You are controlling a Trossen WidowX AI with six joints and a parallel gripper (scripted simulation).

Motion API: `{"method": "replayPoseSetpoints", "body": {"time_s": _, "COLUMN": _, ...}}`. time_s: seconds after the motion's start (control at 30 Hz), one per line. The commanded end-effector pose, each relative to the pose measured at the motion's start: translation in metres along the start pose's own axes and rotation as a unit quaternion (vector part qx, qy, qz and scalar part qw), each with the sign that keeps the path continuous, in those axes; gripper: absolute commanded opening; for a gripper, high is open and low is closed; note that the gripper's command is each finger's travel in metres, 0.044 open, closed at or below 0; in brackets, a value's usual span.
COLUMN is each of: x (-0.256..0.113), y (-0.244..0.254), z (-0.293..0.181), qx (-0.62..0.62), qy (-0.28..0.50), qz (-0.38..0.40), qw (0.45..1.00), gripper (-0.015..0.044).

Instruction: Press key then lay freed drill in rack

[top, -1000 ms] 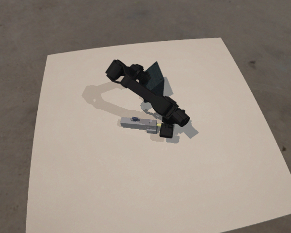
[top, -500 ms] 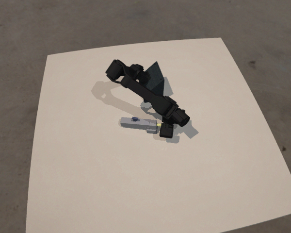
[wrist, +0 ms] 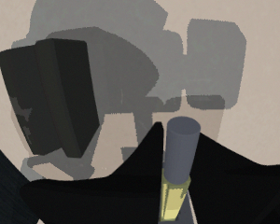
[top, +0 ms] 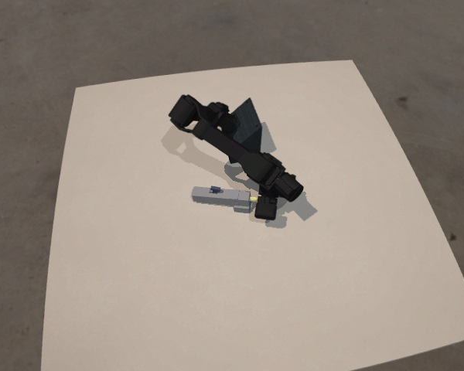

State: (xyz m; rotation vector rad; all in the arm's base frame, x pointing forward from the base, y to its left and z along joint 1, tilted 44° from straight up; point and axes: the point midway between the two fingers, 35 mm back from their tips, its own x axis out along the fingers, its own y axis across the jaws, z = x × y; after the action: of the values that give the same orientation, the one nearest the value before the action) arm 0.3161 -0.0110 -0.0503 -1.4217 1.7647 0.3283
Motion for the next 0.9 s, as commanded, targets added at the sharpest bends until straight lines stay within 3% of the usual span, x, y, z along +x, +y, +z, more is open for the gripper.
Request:
{"method": "replayPoseSetpoints", "body": {"time_s": 0.0, "x": 0.000, "y": 0.001, "z": 0.005, "qx": 0.000, "qy": 0.000, "qz": 0.000, "qw": 1.000, "gripper": 0.0000}}
{"method": "replayPoseSetpoints", "body": {"time_s": 0.87, "x": -0.003, "y": 0.002, "z": 0.041, "qx": 0.001, "qy": -0.001, "qz": 0.000, "qw": 1.000, "gripper": 0.0000}}
